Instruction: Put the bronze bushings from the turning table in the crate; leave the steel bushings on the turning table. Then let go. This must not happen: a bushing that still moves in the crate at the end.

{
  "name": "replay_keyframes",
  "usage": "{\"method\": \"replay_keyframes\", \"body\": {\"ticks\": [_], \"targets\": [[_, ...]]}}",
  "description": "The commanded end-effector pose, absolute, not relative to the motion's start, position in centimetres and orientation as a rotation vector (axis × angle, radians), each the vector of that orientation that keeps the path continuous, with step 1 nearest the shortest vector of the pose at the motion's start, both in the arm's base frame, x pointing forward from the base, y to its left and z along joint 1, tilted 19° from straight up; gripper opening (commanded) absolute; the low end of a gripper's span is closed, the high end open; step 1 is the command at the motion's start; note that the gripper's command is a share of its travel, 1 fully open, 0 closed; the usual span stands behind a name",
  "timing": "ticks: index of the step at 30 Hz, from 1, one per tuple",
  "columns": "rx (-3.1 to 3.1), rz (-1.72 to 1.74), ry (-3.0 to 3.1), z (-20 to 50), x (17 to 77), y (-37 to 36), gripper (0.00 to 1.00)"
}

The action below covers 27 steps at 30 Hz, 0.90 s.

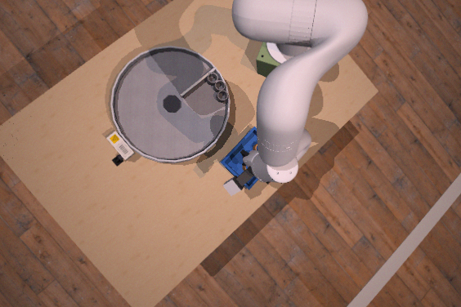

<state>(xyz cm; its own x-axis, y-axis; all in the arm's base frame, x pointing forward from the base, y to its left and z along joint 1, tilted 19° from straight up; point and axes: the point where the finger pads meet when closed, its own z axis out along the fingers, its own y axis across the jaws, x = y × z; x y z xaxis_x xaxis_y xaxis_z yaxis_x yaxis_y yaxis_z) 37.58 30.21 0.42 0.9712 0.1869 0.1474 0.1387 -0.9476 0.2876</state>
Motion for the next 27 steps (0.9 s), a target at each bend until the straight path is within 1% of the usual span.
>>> {"method": "replay_keyframes", "body": {"ticks": [1,10,20,27], "targets": [[2.842,0.251,0.239,0.5,37.6,30.3,0.0],[2.842,0.251,0.239,0.1,37.7,30.2,0.0],[2.842,0.251,0.239,-4.8,38.7,28.9,0.0],[2.842,0.251,0.239,-5.8,38.9,28.7,0.0]]}}
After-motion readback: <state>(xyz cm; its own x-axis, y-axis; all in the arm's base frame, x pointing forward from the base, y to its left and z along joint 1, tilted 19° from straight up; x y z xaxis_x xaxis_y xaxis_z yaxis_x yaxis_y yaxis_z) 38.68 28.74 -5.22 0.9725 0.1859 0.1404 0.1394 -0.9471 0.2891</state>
